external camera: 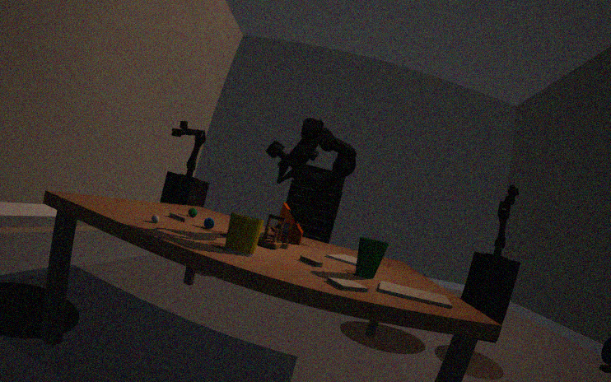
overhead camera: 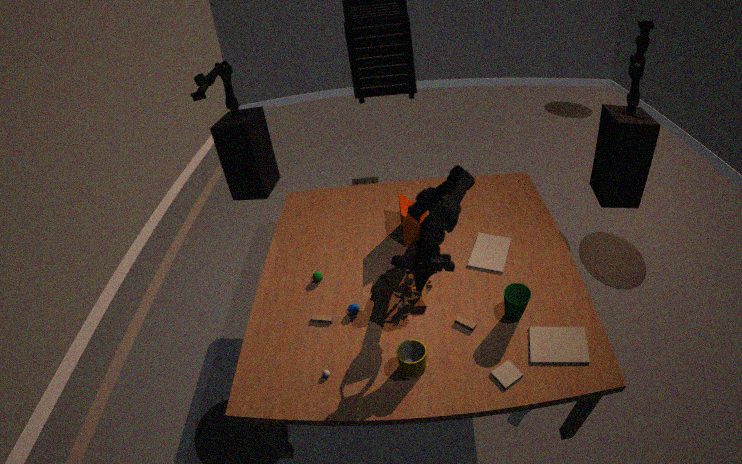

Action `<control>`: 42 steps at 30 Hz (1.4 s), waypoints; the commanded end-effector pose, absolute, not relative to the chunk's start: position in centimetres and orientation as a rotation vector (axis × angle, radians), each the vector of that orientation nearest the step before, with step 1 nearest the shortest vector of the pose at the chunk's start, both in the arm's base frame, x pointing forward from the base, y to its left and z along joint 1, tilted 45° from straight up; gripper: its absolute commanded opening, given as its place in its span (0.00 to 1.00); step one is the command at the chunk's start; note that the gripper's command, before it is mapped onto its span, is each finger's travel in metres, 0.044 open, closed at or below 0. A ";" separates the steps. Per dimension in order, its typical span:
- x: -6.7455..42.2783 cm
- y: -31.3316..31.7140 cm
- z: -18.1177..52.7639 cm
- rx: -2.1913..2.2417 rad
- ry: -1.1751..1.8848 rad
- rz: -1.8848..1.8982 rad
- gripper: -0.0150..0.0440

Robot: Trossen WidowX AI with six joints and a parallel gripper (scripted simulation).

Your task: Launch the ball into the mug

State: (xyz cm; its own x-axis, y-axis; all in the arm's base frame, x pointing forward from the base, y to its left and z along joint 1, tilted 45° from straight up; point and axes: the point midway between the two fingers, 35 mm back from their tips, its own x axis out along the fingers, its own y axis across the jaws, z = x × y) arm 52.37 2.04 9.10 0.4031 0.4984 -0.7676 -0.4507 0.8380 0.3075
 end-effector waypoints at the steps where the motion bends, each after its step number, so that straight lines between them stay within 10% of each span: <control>1: 50.6 2.9 8.8 -0.047 1.014 0.632 0.25; 42: 26.5 6.6 6.7 -1.234 1.158 1.296 0.25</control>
